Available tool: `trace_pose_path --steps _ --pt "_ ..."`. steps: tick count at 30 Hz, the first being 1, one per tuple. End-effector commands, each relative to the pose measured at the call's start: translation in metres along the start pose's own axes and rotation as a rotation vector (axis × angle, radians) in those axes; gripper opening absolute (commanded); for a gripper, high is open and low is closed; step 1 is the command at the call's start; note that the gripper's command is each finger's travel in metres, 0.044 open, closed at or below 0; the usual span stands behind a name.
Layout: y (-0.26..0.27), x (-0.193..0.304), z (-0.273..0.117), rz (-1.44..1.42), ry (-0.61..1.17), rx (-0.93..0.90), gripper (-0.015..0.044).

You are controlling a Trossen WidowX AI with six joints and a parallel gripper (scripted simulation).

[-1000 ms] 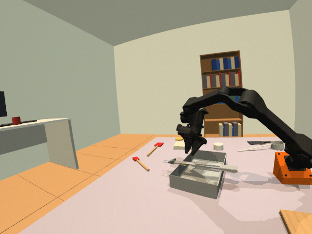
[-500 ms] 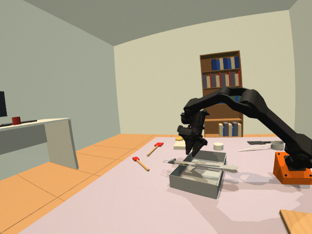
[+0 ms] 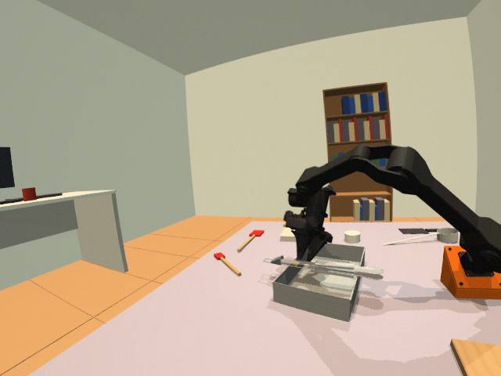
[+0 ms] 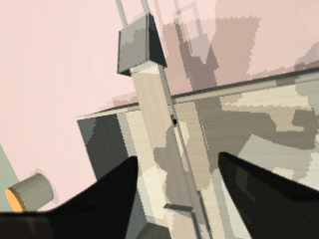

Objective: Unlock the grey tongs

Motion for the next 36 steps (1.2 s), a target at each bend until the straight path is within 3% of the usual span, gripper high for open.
trace_pose_path --steps 1,27,32,36 --pt "0.003 0.0 0.007 0.0 0.001 -0.004 0.026" --pt "0.006 0.003 0.05 0.0 0.004 -0.016 0.026" --pt "0.002 0.001 0.044 -0.001 0.001 -0.009 0.0129" --pt "0.002 0.001 0.044 -0.001 0.001 -0.009 0.0102"
Point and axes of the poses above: the point midway between the two fingers, 35 mm back from their tips, its own z axis out along the fingers, its own y axis across the jaws, x = y × z, the point moved 7 cm from there along -z, back along the fingers, and after that the axes turned 13 degrees about -z, right-handed, at the moved point
